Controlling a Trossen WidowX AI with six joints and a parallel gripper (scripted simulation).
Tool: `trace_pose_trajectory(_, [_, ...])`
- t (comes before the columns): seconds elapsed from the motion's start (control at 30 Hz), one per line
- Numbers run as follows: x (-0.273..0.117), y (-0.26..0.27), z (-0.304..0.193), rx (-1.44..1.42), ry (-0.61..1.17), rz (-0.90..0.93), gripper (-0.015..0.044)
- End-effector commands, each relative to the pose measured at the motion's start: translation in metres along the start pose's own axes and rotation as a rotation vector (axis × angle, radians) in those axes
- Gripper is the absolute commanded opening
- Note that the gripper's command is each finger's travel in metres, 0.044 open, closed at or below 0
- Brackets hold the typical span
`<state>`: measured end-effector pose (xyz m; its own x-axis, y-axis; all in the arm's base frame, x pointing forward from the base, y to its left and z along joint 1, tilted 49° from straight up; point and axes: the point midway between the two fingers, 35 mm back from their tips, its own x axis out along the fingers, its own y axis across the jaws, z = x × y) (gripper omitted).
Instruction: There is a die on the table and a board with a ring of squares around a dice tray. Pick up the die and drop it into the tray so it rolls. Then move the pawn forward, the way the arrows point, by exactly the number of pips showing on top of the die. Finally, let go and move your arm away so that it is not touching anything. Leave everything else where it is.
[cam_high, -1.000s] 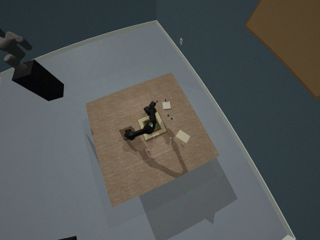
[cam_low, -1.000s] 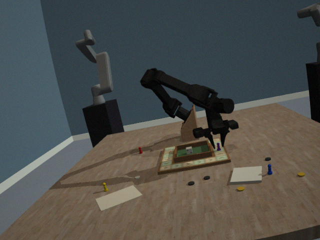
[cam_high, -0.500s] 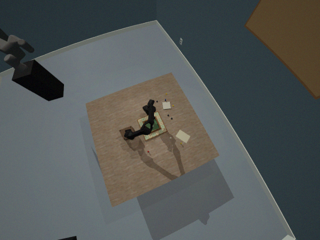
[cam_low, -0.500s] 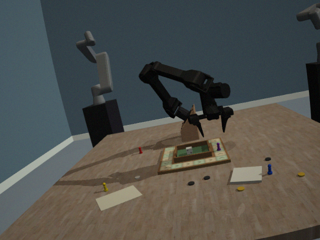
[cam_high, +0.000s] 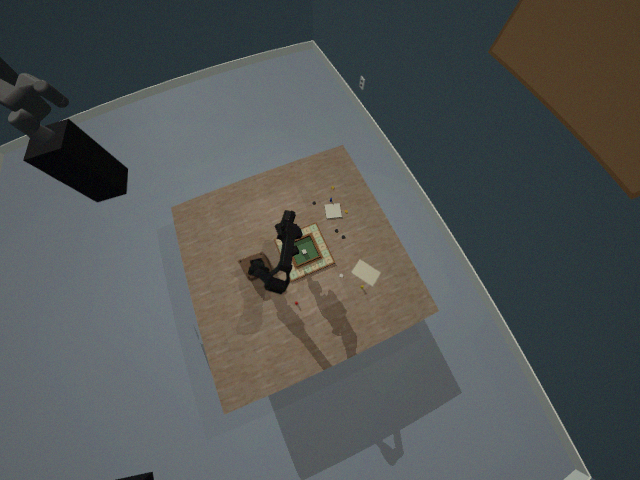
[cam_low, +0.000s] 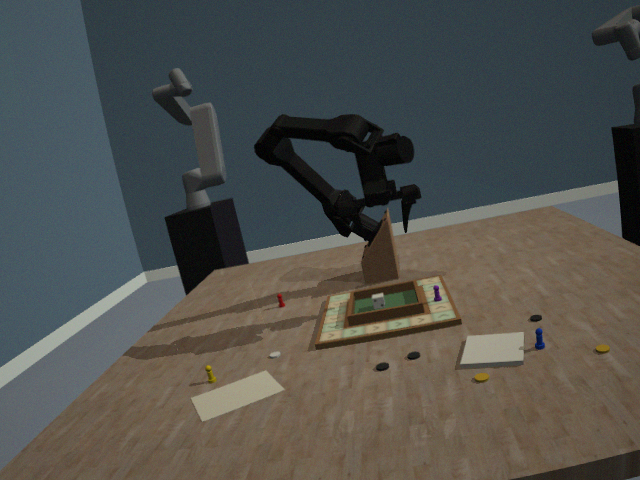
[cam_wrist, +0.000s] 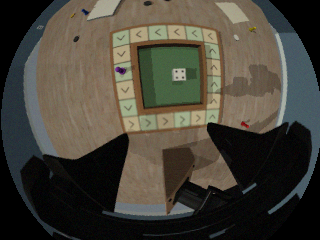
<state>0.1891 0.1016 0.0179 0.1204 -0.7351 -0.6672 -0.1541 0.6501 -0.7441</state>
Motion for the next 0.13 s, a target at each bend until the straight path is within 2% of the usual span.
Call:
trace_pose_trajectory(0.0, [-0.0003, 0.0001, 0.0022, -0.003, -0.001, -0.001, 0.044])
trace_pose_trajectory(0.1, [-0.0003, 0.0001, 0.0022, -0.003, -0.001, -0.001, 0.044])
